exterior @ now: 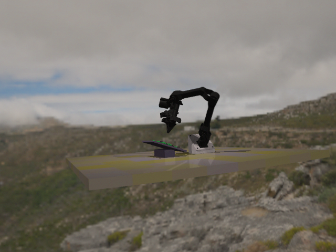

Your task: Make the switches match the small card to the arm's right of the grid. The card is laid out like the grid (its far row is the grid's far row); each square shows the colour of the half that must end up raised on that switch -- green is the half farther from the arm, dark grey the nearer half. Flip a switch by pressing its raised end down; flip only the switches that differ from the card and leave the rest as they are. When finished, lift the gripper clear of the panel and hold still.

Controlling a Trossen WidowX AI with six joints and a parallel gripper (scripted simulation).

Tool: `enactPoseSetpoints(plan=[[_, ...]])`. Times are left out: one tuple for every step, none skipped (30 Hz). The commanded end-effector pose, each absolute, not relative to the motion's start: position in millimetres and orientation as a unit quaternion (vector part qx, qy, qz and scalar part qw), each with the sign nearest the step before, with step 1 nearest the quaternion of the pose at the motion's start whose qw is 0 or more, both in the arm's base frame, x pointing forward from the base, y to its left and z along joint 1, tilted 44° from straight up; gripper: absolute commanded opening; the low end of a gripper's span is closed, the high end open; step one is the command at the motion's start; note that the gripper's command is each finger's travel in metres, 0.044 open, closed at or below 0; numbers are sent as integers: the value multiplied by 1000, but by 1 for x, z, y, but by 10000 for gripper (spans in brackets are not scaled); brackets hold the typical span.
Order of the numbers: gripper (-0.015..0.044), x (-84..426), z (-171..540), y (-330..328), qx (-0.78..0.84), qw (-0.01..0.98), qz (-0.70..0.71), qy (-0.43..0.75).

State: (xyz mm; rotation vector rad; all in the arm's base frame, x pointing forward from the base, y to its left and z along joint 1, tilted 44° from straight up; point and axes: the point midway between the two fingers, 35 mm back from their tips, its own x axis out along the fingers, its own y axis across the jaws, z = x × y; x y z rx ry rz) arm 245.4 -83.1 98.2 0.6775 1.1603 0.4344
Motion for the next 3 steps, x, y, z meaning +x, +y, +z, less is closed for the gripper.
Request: enactPoseSetpoints(plan=[[0, 244, 99, -81, 315, 760, 199, 533], [0, 244, 99, -81, 315, 760, 199, 533], [0, 244, 99, -81, 315, 760, 199, 533]])
